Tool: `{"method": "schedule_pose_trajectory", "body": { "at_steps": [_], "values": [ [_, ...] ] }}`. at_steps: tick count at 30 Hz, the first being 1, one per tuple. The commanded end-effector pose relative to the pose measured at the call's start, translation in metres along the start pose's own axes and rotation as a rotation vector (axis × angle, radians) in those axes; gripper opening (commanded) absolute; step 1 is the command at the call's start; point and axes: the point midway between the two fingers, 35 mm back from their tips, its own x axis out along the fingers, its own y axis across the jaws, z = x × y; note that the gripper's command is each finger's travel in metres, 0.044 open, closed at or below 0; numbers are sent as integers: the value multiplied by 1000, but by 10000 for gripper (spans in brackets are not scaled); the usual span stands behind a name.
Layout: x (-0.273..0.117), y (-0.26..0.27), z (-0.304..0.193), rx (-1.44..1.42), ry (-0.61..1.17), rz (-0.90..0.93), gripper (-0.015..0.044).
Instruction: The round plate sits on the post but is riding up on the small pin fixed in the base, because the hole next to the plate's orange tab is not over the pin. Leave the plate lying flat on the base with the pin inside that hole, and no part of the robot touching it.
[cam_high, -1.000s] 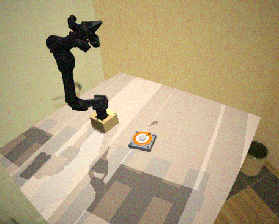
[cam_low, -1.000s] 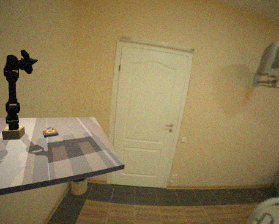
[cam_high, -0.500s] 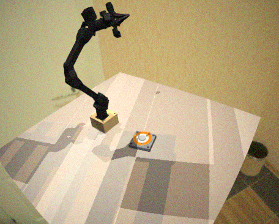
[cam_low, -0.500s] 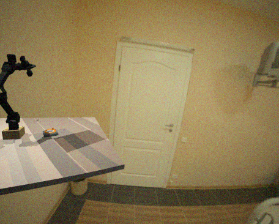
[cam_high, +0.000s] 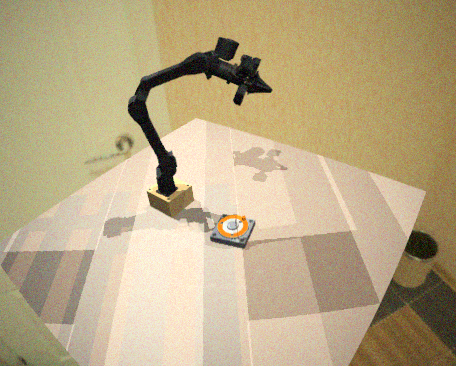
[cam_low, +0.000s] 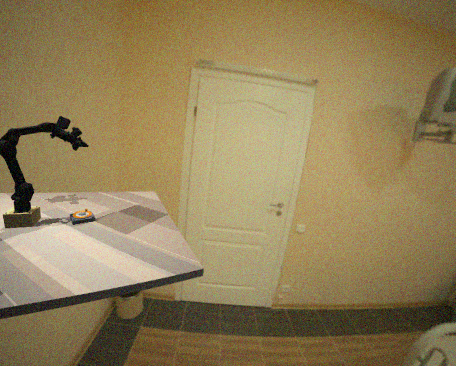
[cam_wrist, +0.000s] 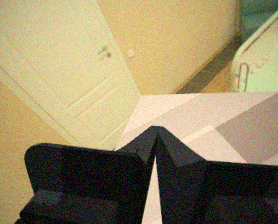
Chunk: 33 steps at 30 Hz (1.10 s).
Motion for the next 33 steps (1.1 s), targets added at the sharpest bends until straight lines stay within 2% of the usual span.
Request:
{"method": "schedule_pose_trajectory", "body": {
  "at_steps": [1,4,7,10,12,18,25,33],
  "values": [
    [49,-47,-31,-65,143,-142,0],
    [71,-74,-48,-104,228,-210,0],
    [103,-135,-82,-157,404,-333,0],
    [118,-187,-115,-163,572,-407,0],
    [120,-201,-125,-155,624,-423,0],
    [109,-300,-204,-5,1024,-478,0],
    [109,-304,-211,6,1041,-477,0],
    [126,-318,-249,6,1041,-477,0]
  ]
}}
